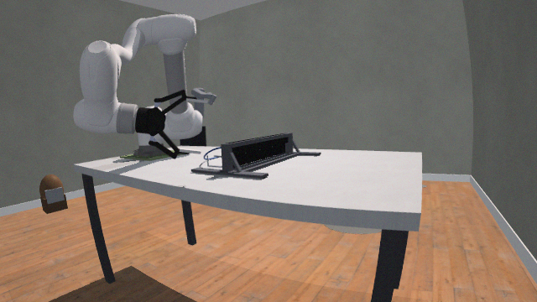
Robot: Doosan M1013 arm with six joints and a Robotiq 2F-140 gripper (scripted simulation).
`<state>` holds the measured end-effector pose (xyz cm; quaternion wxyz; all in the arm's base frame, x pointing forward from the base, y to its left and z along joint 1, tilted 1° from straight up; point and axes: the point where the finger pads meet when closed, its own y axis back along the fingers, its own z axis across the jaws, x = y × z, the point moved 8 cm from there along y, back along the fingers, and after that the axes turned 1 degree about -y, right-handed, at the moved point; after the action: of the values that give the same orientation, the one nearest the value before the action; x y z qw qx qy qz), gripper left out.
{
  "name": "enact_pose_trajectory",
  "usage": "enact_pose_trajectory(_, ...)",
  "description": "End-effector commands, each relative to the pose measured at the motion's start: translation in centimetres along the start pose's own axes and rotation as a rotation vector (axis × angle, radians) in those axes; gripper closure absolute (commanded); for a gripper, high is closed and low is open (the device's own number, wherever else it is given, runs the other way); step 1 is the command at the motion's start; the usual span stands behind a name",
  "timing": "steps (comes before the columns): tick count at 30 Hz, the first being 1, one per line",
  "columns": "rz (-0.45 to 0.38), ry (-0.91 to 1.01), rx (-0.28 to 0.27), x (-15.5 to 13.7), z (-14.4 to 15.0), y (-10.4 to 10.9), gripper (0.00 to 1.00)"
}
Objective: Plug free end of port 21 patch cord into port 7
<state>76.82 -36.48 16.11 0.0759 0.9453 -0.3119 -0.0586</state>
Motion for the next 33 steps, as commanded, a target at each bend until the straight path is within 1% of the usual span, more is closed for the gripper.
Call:
enact_pose_trajectory(1,0.000,0.000,0.000,0.0,0.0,0.0,0.00)
enact_pose_trajectory(18,0.000,0.000,0.000,0.0,0.0,0.0,0.00)
enact_pose_trajectory(20,-0.008,0.000,-0.007,-0.2,-0.2,-0.3,0.00)
enact_pose_trajectory(22,-0.034,0.001,-0.032,-0.9,-0.7,-1.3,0.00)
enact_pose_trajectory(23,-0.056,0.002,-0.054,-1.6,-1.2,-2.1,0.00)
enact_pose_trajectory(25,-0.115,0.007,-0.119,-3.4,-2.5,-4.3,0.00)
enact_pose_trajectory(27,-0.155,0.011,-0.164,-4.7,-3.4,-5.7,0.00)
enact_pose_trajectory(32,-0.261,0.032,-0.307,-8.7,-5.8,-9.4,0.00)
enact_pose_trajectory(33,-0.261,0.032,-0.307,-8.7,-5.8,-9.4,0.00)
